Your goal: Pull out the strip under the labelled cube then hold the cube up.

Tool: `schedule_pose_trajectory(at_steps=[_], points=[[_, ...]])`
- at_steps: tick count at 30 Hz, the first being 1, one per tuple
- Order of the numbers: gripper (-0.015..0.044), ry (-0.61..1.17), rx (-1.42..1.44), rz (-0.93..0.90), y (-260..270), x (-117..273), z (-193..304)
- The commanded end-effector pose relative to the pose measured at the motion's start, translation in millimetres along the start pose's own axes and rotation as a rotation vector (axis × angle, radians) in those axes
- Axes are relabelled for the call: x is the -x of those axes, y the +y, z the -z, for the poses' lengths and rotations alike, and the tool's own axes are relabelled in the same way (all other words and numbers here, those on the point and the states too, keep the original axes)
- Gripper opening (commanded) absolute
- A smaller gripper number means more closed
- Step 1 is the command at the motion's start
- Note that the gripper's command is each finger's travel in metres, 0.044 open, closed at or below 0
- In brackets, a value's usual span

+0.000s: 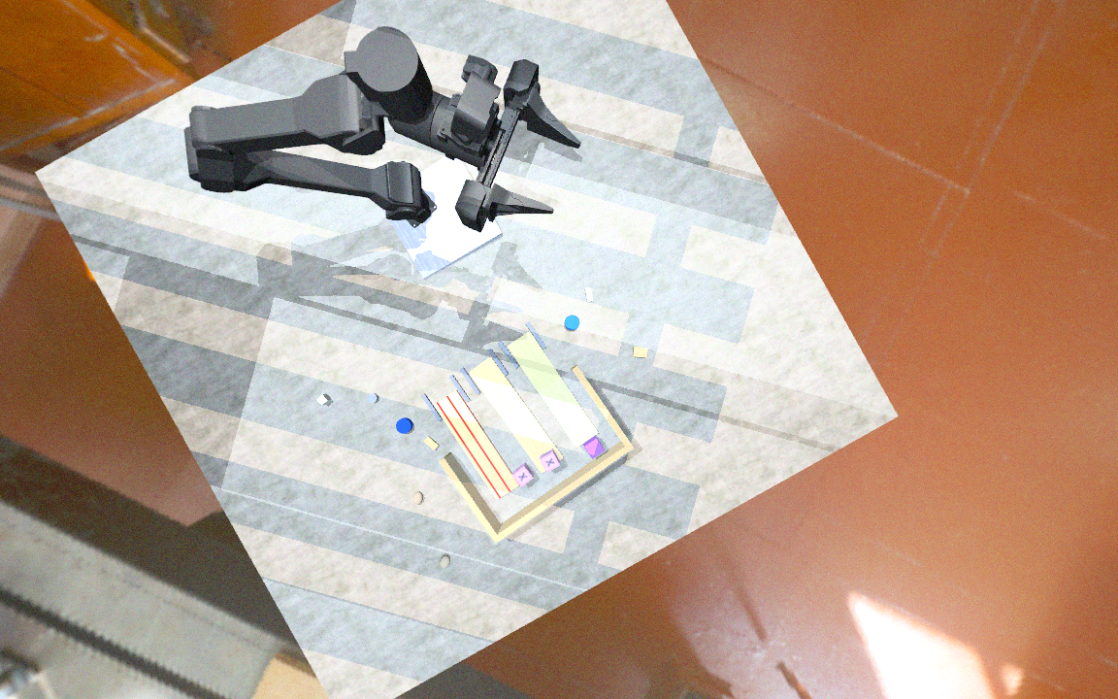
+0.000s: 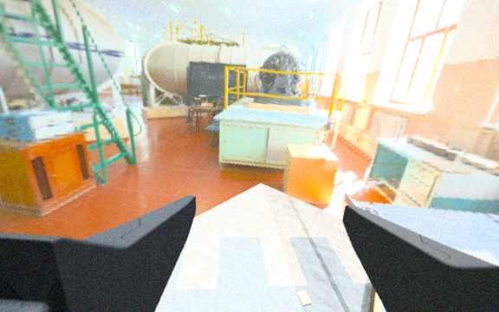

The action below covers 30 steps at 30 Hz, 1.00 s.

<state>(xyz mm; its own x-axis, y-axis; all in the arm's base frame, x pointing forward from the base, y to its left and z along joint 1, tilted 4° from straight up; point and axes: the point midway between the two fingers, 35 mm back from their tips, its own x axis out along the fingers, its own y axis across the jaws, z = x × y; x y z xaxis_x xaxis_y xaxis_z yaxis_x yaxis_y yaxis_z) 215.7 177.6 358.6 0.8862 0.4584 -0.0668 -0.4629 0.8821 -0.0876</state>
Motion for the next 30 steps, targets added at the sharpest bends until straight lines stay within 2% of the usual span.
schedule_pose_trajectory(at_steps=[1,9,19,30], points=[[0.04,0.094,0.003,0.116,-36.3,-15.6,27.9],[0.04,0.286,-0.053,0.379,-127.2,-15.9,84.2],[0.04,0.49,-0.232,0.688,-227.5,30.9,153.2],[0.04,0.512,-0.263,0.727,-238.3,40.5,161.9]])
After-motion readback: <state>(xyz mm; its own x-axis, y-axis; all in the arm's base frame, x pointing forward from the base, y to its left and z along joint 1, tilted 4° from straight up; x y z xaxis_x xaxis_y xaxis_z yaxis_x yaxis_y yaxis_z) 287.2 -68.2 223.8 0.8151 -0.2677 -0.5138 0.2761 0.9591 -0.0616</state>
